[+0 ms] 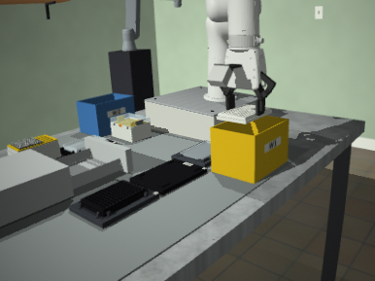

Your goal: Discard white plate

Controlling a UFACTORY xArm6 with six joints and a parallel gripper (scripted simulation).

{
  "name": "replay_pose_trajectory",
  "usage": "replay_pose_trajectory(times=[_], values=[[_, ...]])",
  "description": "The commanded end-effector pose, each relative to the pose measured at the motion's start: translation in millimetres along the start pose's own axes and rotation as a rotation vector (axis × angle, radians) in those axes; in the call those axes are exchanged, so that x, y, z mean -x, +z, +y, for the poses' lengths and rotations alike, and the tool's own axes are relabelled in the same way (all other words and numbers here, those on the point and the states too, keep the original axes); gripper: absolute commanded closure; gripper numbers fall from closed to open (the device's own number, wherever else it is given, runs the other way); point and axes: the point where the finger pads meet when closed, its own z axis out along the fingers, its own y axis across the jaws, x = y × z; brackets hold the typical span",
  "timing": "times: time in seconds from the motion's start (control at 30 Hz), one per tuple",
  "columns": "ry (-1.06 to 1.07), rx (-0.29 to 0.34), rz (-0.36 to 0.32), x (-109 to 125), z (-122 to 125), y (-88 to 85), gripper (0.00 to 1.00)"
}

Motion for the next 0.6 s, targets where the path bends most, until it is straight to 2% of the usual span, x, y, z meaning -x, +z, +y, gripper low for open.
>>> replay_pose_trajectory(times=[0.0, 0.17, 0.57], values=[[0.000, -0.003, 0.003, 3.4, -4.4, -1.5, 1.00], [0.000, -0.003, 0.003, 11.9, -10.6, -1.5, 1.00], [0.000, -0.003, 0.003, 11.9, -10.6, -1.5, 1.00]])
